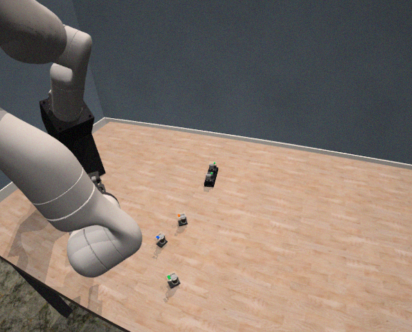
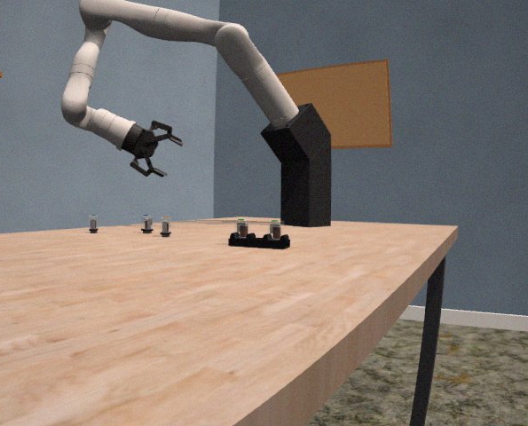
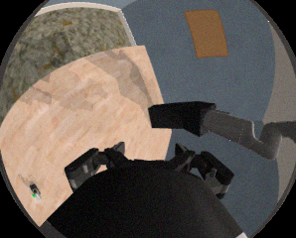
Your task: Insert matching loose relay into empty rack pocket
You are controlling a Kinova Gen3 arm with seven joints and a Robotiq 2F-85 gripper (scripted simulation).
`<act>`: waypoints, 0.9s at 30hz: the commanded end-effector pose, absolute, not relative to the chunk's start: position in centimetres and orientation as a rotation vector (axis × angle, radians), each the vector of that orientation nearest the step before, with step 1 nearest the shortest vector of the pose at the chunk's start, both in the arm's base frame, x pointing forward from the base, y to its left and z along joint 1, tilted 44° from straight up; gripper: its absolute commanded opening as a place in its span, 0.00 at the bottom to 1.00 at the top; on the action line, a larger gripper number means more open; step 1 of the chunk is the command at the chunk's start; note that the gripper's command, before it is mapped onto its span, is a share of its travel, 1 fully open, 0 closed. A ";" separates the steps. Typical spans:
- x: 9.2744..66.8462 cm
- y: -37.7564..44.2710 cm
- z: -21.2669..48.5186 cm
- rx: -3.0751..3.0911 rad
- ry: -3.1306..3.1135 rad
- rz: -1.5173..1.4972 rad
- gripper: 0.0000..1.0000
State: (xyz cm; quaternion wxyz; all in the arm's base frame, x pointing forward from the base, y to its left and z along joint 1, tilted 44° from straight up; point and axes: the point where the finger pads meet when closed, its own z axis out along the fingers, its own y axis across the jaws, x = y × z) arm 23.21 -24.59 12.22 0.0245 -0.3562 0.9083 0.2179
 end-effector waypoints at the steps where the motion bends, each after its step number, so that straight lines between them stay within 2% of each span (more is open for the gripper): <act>1: 23.8 -24.3 12.3 -1.088 2.834 0.664 1.00; 27: 25.0 -23.8 12.5 -1.052 2.881 0.644 1.00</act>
